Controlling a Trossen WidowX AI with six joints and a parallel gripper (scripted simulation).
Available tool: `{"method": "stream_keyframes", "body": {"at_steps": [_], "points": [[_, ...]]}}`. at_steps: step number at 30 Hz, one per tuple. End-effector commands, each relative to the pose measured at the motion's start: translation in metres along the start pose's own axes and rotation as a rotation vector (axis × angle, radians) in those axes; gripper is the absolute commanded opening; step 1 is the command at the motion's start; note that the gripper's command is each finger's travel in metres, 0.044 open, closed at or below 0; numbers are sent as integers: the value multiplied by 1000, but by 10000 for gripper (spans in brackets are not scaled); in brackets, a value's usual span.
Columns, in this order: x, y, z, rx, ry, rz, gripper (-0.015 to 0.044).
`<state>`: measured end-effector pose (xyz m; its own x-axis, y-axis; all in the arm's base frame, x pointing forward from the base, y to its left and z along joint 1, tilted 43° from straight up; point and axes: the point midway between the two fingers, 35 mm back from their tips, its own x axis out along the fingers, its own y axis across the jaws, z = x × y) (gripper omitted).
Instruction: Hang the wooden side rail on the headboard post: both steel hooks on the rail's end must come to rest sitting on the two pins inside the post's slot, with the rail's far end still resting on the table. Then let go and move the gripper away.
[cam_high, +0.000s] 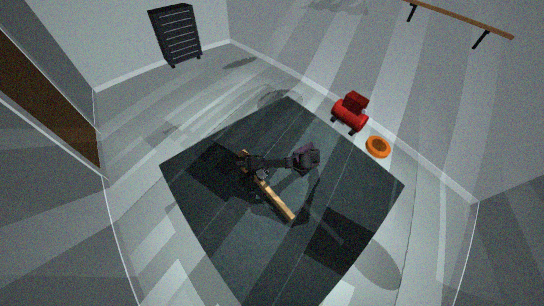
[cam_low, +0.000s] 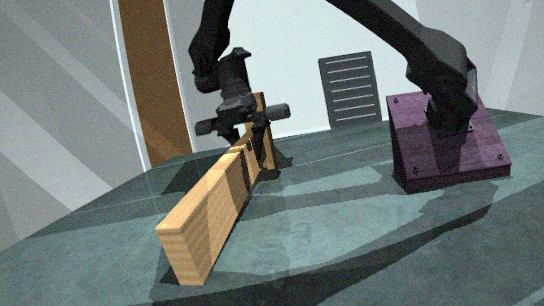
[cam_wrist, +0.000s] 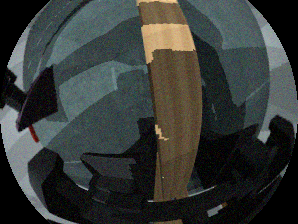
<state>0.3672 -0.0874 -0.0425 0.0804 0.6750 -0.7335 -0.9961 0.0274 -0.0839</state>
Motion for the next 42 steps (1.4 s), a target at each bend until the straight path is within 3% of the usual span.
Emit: {"method": "stream_keyframes", "body": {"at_steps": [1, 42], "points": [[-1, 0, -3, 8, 8, -6, 0], [6, 0, -3, 8, 7, -6, 0]]}}
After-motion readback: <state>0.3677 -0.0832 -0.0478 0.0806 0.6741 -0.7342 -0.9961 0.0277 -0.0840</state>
